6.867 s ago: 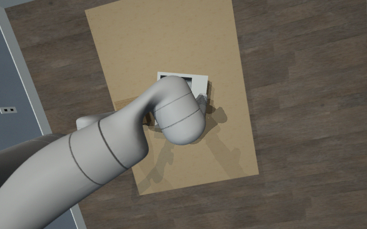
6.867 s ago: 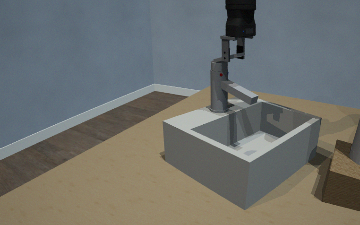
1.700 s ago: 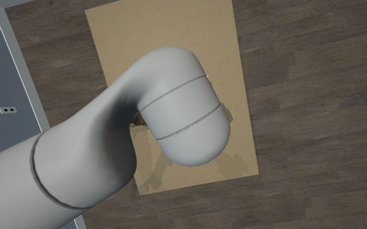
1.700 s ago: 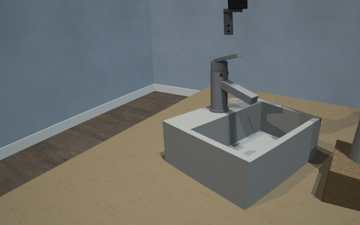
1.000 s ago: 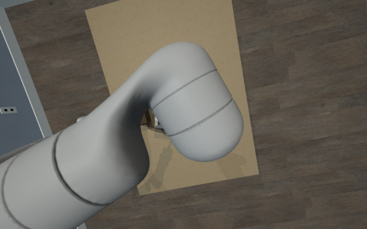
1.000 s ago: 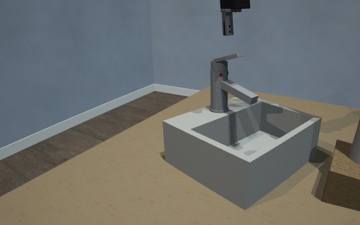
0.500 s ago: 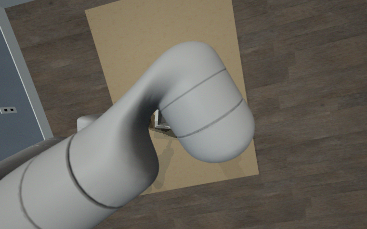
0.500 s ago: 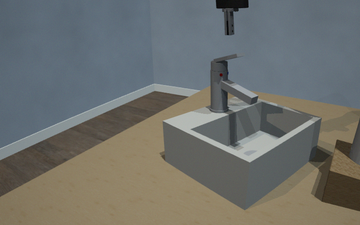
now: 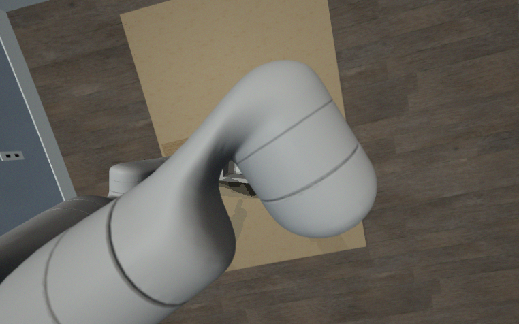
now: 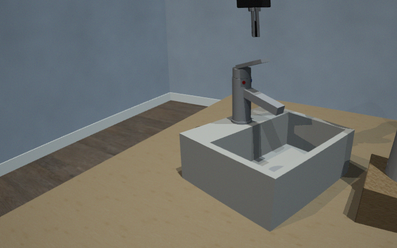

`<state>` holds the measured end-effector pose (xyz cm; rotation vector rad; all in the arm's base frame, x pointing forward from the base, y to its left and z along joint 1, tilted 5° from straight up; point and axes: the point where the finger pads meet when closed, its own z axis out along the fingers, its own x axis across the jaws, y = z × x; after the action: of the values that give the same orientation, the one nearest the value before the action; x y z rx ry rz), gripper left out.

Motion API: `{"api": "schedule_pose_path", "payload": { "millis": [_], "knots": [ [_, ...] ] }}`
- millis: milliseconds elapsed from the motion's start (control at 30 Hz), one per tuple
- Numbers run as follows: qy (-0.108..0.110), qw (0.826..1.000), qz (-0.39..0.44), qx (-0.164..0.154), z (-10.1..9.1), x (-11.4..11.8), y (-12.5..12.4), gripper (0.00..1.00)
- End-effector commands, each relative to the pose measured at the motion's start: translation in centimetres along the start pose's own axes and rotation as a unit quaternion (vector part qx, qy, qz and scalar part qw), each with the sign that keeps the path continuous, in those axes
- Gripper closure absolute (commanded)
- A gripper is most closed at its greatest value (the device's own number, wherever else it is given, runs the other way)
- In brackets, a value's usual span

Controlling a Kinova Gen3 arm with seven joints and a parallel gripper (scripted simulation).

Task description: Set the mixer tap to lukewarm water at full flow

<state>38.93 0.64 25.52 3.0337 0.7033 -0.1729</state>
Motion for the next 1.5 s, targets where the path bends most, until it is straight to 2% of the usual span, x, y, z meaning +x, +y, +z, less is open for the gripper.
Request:
{"api": "schedule_pose_path", "payload": {
  "millis": [0, 200, 467, 533, 1033, 1467],
  "knots": [
    [0.001, 1.000, -0.016, 0.002, 0.0, -0.1, 0.3, 1.00],
    [0.004, 0.994, -0.108, 0.002, -0.2, -0.3, 0.6, 1.00],
    [0.008, 0.978, -0.210, 0.001, -0.4, -0.6, 1.0, 1.00],
    [0.008, 0.978, -0.210, 0.001, -0.4, -0.6, 1.0, 1.00],
    [0.013, 0.944, -0.330, -0.001, -0.7, -0.8, 1.8, 1.00],
    [0.015, 0.931, -0.365, -0.001, -0.8, -0.9, 2.0, 1.00]
  ]
}}
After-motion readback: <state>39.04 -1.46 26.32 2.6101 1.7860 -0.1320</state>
